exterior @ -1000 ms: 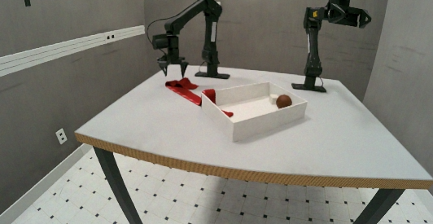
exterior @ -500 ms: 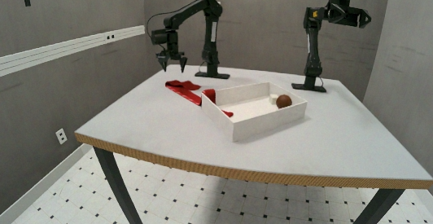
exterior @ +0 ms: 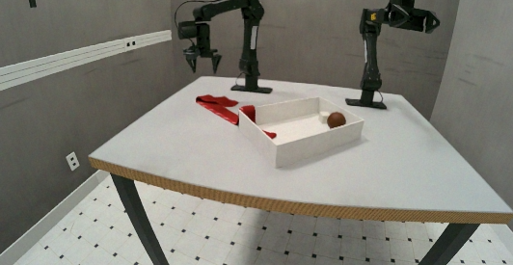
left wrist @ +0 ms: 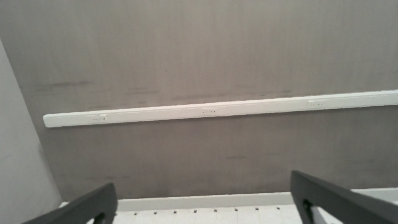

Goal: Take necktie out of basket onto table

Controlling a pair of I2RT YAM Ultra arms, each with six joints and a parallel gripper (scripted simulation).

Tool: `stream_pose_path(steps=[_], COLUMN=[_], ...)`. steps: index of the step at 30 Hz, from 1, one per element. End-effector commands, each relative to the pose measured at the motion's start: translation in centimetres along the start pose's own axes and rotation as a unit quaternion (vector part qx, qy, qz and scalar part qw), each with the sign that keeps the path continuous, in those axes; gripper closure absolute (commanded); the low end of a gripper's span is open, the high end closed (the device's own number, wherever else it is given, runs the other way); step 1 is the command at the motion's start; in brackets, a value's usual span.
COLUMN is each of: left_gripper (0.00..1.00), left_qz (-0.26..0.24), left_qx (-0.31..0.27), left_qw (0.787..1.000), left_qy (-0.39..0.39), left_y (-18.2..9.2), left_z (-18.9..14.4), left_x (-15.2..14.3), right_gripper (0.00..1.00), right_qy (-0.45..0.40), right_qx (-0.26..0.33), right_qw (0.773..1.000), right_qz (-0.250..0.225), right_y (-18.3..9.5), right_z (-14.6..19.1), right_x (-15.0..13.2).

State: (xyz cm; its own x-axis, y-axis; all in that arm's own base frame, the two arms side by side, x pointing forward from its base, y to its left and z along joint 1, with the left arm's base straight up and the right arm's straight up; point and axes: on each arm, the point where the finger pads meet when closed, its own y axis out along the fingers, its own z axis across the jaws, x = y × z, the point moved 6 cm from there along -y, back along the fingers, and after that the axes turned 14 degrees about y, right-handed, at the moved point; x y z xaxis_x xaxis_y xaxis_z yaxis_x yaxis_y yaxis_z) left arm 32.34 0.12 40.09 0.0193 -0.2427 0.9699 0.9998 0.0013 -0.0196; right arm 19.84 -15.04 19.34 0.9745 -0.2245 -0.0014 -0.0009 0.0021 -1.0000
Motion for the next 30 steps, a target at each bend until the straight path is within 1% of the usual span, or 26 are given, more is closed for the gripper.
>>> stream_pose_path(steps=[1, 7, 11, 16, 18, 24, 30], left_gripper=[0.00, 0.00, 0.00, 0.00, 0.00, 0.00, 0.00], left_qz=[0.000, 0.000, 0.000, 0.000, 0.000, 0.000, 0.000], left_qx=[0.000, 0.000, 0.000, 0.000, 0.000, 0.000, 0.000], left_qw=[1.000, 1.000, 1.000, 1.000, 1.000, 1.000, 1.000], left_qy=[0.000, 0.000, 0.000, 0.000, 0.000, 0.000, 0.000], left_y=[0.0, 0.0, 0.0, 0.0, 0.0, 0.0, 0.0], left_z=[0.0, 0.0, 0.0, 0.0, 0.0, 0.0, 0.0], left_x=[0.0, 0.0, 0.0, 0.0, 0.0, 0.0, 0.0], right_gripper=[0.00, 0.03, 0.06, 0.09, 0.09, 0.13, 0.17], right_qy=[-0.004, -0.019, -0.051, -0.108, -0.108, -0.192, -0.280], right_qx=[-0.001, -0.001, -0.001, -0.001, -0.001, -0.001, -0.001], right_qw=[1.000, 1.000, 0.999, 0.994, 0.994, 0.981, 0.960], right_qz=[-0.001, -0.001, -0.001, -0.001, -0.001, 0.000, 0.000], right_y=[-1.5, -1.4, -1.2, -0.8, -0.8, -0.3, 0.3], right_z=[0.2, 1.0, 2.4, 5.1, 5.1, 9.0, 13.2], right_x=[-0.6, -0.2, 0.5, 1.9, 1.9, 3.8, 6.0])
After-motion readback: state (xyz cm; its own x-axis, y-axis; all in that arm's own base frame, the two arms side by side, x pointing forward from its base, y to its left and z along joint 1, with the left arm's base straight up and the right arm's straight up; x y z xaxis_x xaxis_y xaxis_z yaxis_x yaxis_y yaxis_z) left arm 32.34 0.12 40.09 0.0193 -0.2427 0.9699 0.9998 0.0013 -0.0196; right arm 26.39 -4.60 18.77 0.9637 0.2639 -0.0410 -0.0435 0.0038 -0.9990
